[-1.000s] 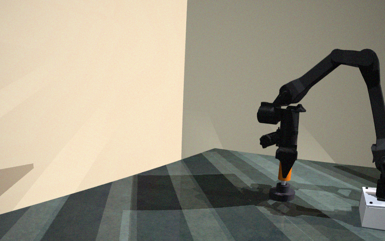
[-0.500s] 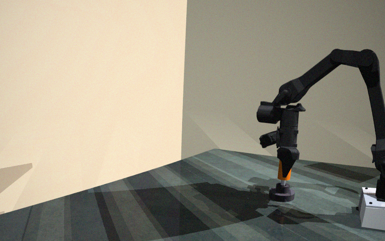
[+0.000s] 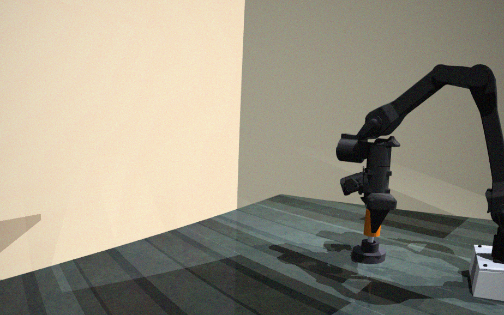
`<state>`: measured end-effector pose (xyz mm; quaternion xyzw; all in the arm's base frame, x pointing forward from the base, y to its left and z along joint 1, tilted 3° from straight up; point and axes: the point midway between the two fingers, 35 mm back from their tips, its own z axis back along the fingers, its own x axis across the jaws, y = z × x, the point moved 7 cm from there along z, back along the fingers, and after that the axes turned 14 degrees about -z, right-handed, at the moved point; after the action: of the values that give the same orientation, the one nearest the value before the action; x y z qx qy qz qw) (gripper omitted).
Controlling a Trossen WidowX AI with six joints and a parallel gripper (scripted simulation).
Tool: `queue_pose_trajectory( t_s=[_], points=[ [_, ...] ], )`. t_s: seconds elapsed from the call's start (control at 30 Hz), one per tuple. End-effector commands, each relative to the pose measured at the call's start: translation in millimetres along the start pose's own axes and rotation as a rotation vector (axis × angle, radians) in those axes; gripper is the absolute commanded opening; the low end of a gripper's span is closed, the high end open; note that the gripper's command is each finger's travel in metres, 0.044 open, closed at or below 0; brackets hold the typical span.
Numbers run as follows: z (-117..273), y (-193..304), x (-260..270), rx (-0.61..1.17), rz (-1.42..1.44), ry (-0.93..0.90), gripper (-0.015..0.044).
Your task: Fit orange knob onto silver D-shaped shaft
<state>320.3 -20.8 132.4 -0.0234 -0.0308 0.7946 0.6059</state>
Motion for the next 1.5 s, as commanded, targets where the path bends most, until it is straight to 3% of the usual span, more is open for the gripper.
queue_pose_trajectory(
  t_s=[0.0,0.83,1.07,1.47],
  points=[
    [-1.2,-0.2,0.1,0.000,0.007,-0.001,0.0000],
    [3.7,0.1,0.0,0.000,0.007,0.000,0.0000],
    [2.5,-0.6,-0.2,0.000,0.206,0.000,0.0000],
    [-0.6,0.1,0.1,0.000,0.217,0.000,0.0000]
  ],
)
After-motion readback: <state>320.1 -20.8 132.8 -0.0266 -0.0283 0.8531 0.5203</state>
